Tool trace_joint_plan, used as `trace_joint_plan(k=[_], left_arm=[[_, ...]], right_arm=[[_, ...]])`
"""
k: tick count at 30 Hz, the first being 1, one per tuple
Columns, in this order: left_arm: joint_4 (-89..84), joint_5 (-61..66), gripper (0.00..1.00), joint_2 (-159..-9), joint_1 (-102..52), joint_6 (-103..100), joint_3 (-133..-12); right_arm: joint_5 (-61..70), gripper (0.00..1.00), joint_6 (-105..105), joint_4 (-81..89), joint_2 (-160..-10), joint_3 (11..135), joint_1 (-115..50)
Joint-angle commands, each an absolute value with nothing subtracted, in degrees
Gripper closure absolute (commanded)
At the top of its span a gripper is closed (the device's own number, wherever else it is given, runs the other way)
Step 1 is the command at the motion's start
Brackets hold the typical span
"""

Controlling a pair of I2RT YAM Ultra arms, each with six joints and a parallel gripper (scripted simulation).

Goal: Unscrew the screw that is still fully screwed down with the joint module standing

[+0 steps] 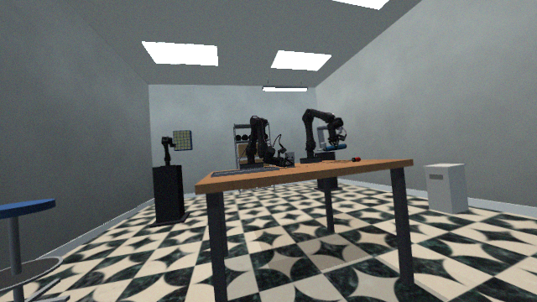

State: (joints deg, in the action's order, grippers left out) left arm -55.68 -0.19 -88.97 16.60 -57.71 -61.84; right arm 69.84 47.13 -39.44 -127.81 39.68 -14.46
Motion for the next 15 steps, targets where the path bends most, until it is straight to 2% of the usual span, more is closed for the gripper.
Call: trace_joint_plan(k=[1,13,15], left_arm=[[-52.48,-0.23,0.58,-85.90,14.23,-55.32,-60.95],[-47.72,-0.47,0.58,-83.43,10.80,-51.87,-61.10],[-46.26,-0.42,0.58,-83.11,9.20,-50.93,-58.15]], right_arm=[[70.27,0.41,47.10,-39.34,-127.22,40.19,-14.54],[70.27,0.41,47.10,-39.34,-127.22,40.19,-14.54],[70.27,0.41,47.10,-39.34,-127.22,40.19,-14.54]])
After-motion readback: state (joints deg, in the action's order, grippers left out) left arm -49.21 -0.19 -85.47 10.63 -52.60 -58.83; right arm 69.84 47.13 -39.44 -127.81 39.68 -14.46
